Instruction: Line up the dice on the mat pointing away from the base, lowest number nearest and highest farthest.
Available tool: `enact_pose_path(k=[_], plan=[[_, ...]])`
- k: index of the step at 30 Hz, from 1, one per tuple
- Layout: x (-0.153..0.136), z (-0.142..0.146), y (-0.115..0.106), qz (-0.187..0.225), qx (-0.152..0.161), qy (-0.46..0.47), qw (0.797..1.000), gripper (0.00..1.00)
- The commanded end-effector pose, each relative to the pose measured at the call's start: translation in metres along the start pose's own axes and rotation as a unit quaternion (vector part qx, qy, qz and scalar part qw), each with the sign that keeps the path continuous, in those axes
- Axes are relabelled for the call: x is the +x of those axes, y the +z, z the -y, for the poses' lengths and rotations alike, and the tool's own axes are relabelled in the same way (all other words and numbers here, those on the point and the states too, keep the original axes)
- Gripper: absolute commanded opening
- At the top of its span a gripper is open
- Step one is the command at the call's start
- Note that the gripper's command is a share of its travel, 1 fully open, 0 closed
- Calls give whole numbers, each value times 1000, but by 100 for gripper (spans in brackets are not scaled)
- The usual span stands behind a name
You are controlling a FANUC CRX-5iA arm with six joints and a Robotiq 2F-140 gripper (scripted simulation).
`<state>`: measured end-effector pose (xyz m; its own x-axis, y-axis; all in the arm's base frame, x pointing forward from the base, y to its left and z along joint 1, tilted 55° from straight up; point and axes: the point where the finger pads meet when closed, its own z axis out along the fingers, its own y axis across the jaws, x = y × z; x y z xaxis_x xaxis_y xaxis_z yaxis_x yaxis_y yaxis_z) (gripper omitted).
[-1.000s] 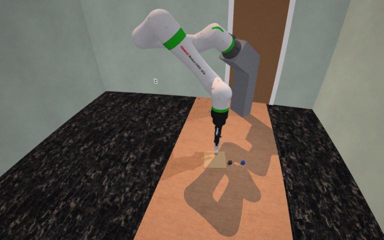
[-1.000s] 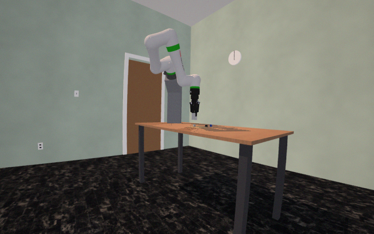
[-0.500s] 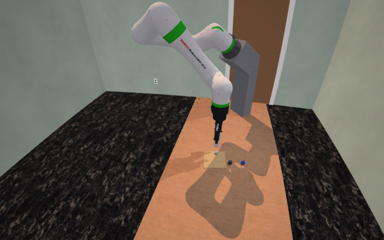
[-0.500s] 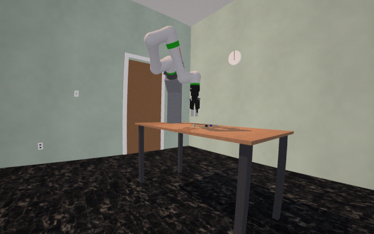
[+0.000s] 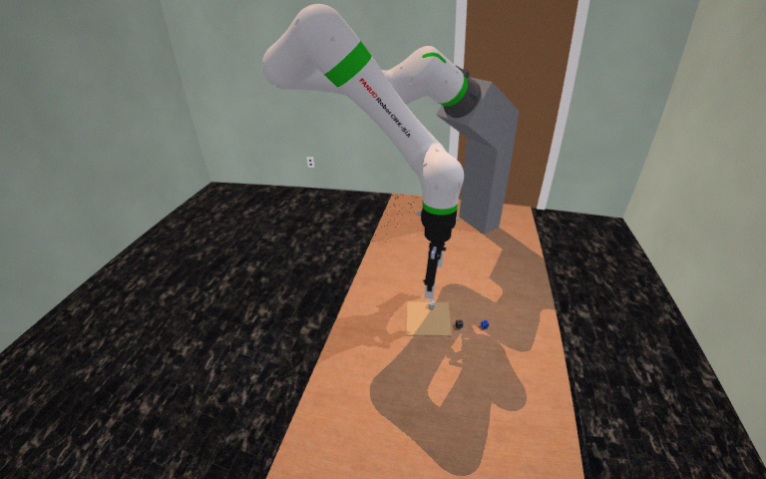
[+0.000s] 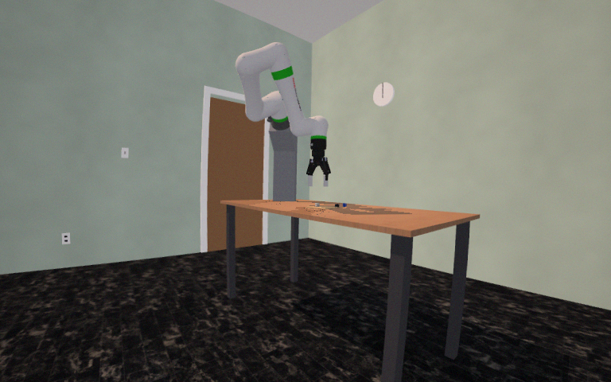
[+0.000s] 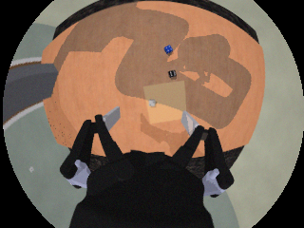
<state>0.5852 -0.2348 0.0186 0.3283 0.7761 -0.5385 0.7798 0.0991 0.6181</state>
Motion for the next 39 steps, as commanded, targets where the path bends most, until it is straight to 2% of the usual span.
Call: enact_pose_path(k=[1,6,9,13,18,21,22,26,27,28,29,30,32,34,35,39], plan=[[0,0,0,0,0,0,1000,100],[6,-3,2,-1,0,20,1000,100],[34,-16,8,-2,-1,105,994,100],[55,-23,12,-3,-1,165,986,100],[91,-32,16,-4,-1,259,966,100],[95,-33,16,-4,-1,267,964,100],[115,-36,17,-3,0,315,949,100],[134,-38,17,-3,0,359,933,100],[148,-39,17,-2,0,392,920,100],[150,-39,17,-2,0,396,918,100],[162,-39,17,-1,0,422,906,100],[163,-39,16,-1,0,424,906,100],[178,-38,16,0,0,456,890,100],[181,-38,15,0,0,461,887,100],[181,-38,15,0,0,461,887,21],[181,-38,15,0,0,461,887,21]])
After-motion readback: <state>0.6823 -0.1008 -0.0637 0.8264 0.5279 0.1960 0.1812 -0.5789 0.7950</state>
